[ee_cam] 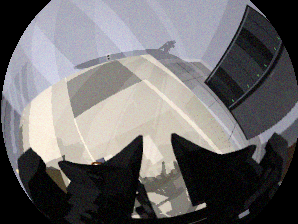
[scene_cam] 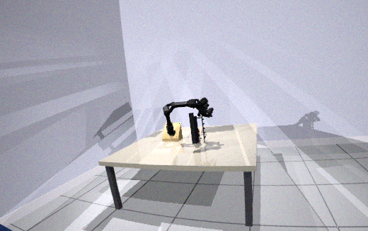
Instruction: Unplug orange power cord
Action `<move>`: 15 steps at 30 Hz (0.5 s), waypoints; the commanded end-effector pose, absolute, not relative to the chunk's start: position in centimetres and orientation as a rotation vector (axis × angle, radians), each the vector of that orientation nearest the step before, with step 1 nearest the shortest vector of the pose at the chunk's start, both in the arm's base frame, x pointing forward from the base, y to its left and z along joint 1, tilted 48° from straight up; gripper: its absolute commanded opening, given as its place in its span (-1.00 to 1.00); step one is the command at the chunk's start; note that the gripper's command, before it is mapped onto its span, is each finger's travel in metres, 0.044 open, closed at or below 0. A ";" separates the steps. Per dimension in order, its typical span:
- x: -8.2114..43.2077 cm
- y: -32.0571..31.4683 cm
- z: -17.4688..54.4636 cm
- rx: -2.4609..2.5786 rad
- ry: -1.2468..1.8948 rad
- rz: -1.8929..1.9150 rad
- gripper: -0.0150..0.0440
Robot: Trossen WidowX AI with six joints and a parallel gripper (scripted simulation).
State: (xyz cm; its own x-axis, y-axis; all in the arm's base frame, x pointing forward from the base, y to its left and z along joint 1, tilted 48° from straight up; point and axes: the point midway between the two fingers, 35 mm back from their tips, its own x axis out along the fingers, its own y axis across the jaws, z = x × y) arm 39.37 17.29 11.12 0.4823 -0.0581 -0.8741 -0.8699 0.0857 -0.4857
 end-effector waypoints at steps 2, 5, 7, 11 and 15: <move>36.2 16.4 6.6 -1.442 1.125 0.743 0.05; 33.7 15.3 4.2 -1.529 1.277 0.750 0.05; 31.5 14.2 2.5 -1.622 1.407 0.748 0.05; 27.6 11.7 0.7 -1.851 1.642 0.723 0.05; 27.1 11.4 0.6 -1.891 1.674 0.717 0.05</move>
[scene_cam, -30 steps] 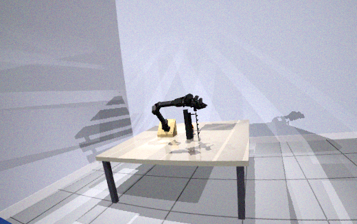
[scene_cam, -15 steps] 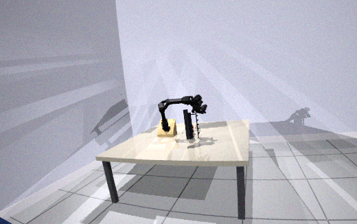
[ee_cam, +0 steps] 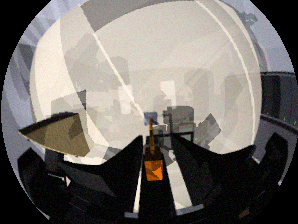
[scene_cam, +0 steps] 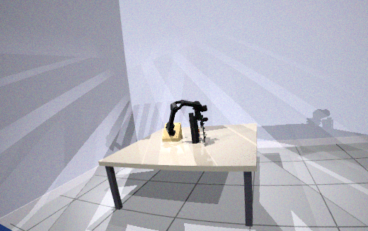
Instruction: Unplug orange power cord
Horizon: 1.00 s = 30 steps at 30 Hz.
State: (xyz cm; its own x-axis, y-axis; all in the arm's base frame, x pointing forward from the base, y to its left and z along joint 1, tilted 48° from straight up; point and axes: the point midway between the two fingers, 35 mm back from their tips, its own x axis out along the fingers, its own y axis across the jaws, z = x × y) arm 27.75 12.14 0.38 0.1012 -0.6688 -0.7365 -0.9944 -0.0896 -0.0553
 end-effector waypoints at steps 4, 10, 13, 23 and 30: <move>27.1 11.4 0.6 -1.891 1.674 0.717 0.05; 27.2 11.3 0.7 -1.891 1.674 0.717 0.05; 27.2 11.0 1.0 -1.892 1.674 0.717 0.05; 27.3 9.9 2.2 -1.892 1.675 0.717 0.05; 27.3 9.0 3.1 -1.893 1.676 0.716 0.05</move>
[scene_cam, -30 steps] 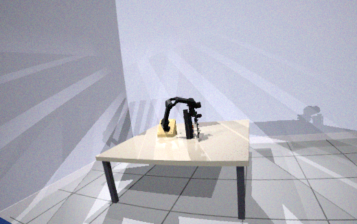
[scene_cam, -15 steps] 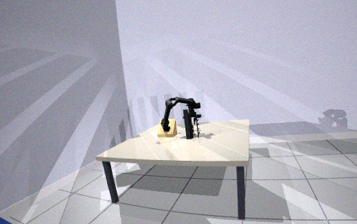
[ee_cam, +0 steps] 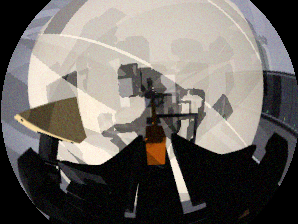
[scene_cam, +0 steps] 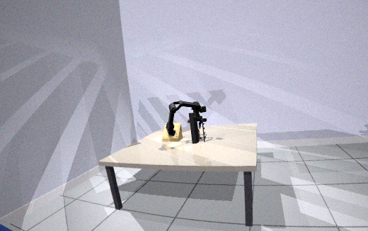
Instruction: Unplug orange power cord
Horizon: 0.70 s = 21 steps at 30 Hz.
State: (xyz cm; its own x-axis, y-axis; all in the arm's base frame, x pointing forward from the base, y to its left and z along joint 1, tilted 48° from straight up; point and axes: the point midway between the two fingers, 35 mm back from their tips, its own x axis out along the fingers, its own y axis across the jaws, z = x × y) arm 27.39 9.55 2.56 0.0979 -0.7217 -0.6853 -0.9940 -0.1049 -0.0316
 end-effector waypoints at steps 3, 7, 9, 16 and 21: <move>27.3 8.7 3.4 -1.893 1.676 0.716 0.05; 27.3 8.6 3.5 -1.893 1.676 0.716 0.05; 27.3 8.6 3.4 -1.893 1.676 0.716 0.05; 27.4 7.9 2.8 -1.893 1.676 0.715 0.05; 27.4 8.0 2.8 -1.885 1.678 0.716 -0.04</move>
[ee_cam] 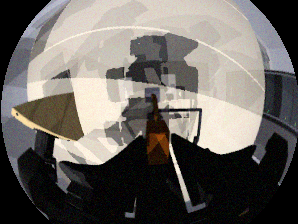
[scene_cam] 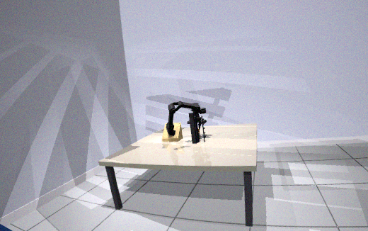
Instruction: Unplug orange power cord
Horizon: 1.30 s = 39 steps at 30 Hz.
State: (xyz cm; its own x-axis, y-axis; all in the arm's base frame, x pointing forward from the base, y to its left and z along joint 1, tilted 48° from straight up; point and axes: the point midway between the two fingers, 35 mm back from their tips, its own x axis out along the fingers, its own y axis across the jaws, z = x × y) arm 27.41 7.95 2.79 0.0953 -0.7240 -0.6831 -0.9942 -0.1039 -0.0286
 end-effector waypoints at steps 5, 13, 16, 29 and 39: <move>27.4 8.0 2.8 -1.885 1.678 0.716 -0.35; 27.4 8.0 2.8 -1.885 1.678 0.717 -0.49; 27.4 8.3 2.6 -1.885 1.678 0.717 -0.49; 27.5 9.8 1.1 -1.886 1.675 0.719 -0.49; 27.3 11.1 0.1 -1.887 1.674 0.719 -0.49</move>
